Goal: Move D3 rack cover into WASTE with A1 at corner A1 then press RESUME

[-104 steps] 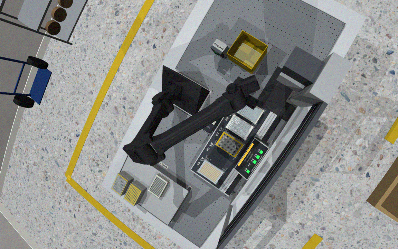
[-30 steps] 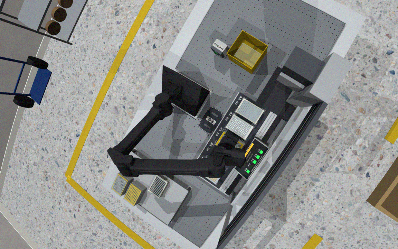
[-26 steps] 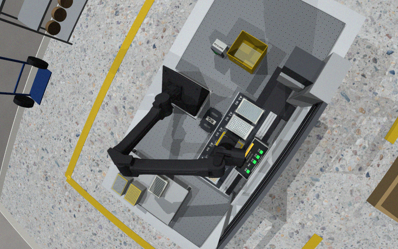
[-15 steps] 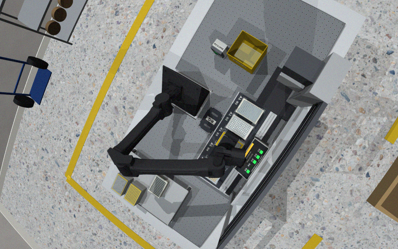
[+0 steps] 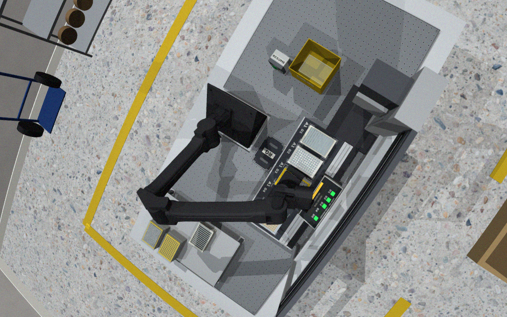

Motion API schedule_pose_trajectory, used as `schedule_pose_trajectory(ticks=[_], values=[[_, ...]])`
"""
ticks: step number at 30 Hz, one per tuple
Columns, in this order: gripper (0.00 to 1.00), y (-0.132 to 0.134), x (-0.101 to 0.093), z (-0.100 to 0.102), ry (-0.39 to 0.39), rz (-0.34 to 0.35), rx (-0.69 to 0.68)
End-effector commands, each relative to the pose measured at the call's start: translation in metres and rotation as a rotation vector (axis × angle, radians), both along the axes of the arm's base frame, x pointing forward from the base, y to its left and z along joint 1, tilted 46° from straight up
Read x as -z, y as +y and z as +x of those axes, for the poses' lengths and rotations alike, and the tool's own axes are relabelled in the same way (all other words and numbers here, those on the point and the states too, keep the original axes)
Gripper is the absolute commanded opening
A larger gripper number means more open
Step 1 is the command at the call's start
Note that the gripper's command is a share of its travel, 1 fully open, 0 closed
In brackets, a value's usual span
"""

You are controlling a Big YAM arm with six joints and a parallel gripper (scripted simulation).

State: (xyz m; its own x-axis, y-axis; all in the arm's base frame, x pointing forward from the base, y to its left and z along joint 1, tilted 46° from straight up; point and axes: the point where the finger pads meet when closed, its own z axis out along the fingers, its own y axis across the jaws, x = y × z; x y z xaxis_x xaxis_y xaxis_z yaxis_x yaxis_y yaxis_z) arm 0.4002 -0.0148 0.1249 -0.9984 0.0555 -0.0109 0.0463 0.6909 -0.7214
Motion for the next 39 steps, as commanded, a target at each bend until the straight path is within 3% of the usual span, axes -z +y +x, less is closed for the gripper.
schedule_pose_trajectory(ticks=[1, 9, 12, 22, 39], values=[[1.0, 0.023, 0.014, -0.005, 0.008, -0.001, -0.019], [1.0, 0.053, 0.04, -0.013, -0.013, 0.006, -0.019], [1.0, 0.058, 0.041, -0.011, -0.022, 0.01, -0.019], [1.0, 0.09, 0.077, -0.033, -0.008, 0.004, -0.018], [1.0, 0.155, 0.118, -0.039, -0.048, 0.033, -0.018]])
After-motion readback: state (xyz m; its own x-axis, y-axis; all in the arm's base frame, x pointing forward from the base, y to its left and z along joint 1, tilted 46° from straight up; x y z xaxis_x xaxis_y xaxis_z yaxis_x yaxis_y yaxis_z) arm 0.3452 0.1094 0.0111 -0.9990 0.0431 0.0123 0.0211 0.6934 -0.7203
